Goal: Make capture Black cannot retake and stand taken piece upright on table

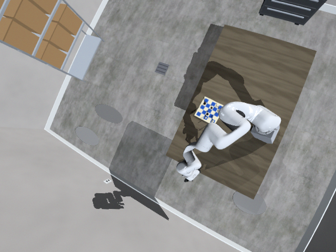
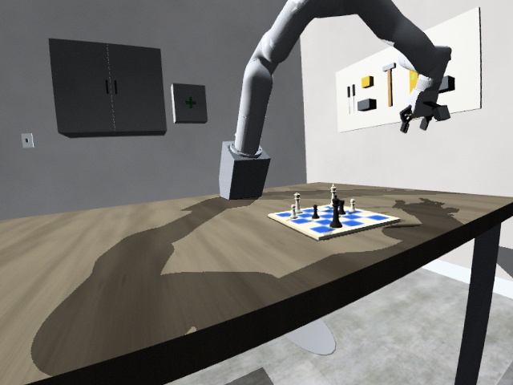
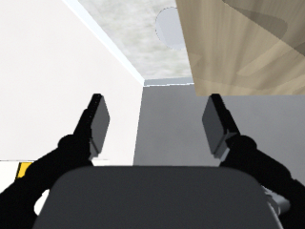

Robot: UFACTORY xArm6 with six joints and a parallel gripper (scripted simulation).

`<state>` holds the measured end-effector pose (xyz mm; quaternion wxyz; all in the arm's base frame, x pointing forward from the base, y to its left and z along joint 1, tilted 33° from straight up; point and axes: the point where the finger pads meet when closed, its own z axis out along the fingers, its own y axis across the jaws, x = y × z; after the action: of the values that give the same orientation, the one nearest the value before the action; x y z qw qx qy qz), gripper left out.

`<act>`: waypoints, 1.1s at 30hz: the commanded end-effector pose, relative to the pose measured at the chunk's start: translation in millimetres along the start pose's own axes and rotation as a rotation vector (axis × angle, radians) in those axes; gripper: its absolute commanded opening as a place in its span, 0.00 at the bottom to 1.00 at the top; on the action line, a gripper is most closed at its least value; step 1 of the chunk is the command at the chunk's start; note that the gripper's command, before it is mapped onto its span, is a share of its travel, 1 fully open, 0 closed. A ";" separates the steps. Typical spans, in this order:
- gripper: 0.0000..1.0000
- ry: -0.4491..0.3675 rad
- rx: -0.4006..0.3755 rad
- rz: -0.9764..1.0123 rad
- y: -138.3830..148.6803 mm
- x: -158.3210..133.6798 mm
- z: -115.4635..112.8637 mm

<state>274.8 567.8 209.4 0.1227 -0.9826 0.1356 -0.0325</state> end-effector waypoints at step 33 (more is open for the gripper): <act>1.00 0.159 -0.070 0.119 29.6 23.2 0.6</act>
<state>286.2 544.7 203.7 0.0963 -0.9766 0.1783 -0.0718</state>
